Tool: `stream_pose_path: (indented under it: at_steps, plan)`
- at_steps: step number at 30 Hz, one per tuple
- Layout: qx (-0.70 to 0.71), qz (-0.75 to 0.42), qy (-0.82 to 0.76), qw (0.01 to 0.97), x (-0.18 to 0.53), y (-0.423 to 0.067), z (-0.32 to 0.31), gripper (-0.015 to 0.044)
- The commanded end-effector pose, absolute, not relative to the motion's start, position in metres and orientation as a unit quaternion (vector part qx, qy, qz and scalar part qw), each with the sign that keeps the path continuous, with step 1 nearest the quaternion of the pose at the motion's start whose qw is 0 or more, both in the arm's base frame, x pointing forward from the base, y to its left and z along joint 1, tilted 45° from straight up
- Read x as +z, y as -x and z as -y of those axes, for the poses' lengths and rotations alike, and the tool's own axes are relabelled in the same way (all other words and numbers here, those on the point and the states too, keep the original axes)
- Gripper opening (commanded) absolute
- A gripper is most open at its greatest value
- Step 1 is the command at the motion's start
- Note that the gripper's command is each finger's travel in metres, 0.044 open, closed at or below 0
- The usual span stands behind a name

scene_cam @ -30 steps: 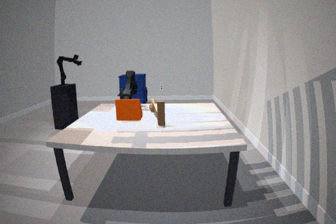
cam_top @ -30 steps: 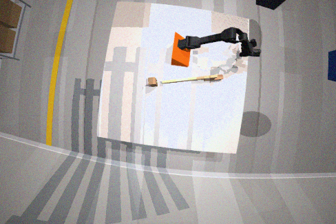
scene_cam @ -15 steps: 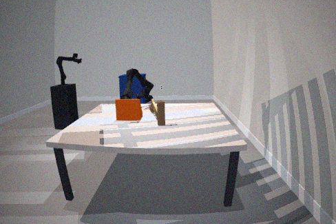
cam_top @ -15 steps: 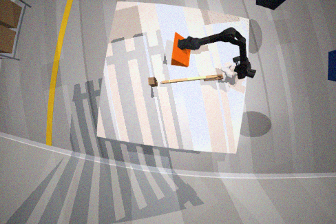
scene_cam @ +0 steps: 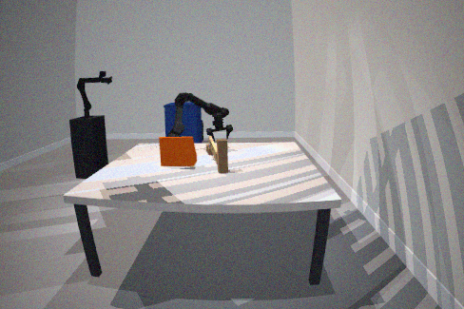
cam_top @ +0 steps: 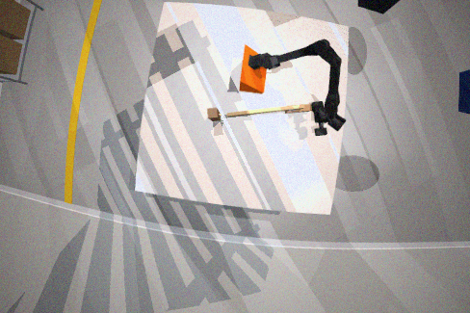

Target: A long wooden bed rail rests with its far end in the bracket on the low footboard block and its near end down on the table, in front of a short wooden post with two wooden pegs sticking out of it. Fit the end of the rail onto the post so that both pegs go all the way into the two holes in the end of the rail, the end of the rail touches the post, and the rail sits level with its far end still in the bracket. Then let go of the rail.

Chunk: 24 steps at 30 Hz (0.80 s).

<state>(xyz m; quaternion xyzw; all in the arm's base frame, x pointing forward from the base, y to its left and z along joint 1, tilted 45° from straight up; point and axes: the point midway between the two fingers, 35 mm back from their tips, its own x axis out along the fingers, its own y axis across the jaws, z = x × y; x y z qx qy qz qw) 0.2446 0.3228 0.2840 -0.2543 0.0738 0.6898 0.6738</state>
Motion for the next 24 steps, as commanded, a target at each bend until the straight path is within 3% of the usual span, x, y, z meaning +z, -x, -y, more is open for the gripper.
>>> stream_pose_path:
  at_steps: [1,13,24]
  plan:
    - [0.668,-0.106,0.275,0.684,0.255,-0.27,-0.299,0.044]
    - [0.645,-0.192,0.367,0.642,0.111,-0.332,-0.157,0.044]
    - [0.689,-0.184,0.359,0.602,0.011,-0.28,-0.022,0.044]
